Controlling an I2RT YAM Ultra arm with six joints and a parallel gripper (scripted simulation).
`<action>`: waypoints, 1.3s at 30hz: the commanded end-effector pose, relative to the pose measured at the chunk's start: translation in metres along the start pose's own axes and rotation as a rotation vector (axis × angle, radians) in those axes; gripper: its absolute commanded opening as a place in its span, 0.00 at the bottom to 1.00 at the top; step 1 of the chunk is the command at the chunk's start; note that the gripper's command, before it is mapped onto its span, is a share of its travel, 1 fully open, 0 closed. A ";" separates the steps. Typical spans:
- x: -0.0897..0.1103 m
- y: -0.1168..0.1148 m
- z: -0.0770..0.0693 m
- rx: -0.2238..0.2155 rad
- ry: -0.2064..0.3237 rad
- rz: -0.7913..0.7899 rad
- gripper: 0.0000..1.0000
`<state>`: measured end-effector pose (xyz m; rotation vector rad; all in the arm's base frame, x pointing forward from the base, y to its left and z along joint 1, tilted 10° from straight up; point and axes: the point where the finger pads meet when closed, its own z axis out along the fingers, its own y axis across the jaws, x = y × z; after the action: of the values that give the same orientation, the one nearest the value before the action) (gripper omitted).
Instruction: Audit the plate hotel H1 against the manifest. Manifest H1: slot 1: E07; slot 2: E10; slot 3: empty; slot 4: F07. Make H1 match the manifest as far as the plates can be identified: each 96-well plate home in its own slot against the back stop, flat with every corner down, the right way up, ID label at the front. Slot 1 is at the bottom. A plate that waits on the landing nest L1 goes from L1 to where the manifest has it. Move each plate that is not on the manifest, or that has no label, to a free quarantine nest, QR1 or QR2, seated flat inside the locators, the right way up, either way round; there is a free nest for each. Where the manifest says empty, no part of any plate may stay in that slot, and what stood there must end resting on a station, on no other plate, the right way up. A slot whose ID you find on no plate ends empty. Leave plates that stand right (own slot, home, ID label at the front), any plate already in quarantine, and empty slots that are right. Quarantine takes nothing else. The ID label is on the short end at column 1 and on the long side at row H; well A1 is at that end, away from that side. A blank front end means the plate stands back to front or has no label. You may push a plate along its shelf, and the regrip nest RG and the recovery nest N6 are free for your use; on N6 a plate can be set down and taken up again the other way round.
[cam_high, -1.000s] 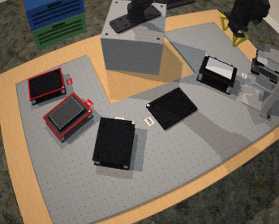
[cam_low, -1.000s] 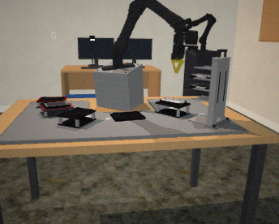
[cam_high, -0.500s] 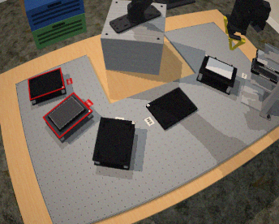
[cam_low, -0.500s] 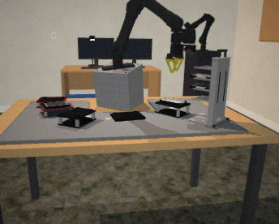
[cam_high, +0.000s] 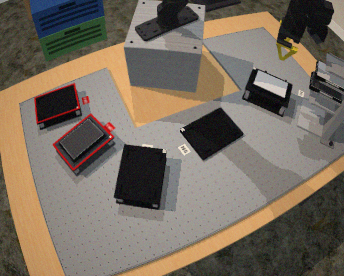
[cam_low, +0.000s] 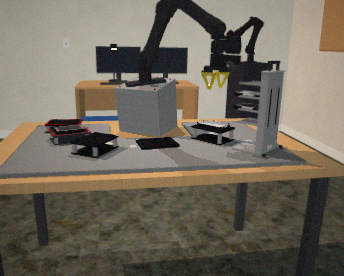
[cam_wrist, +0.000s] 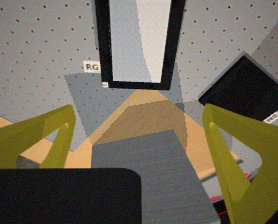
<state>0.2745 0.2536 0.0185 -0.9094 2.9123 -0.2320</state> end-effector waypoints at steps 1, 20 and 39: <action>-0.002 -0.003 -0.002 -0.008 -0.029 0.070 1.00; 0.002 -0.001 0.063 0.000 0.003 0.052 1.00; -0.013 0.004 0.092 -0.013 -0.057 0.046 1.00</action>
<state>0.2852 0.2374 -0.0852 -0.8250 2.9486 -0.2415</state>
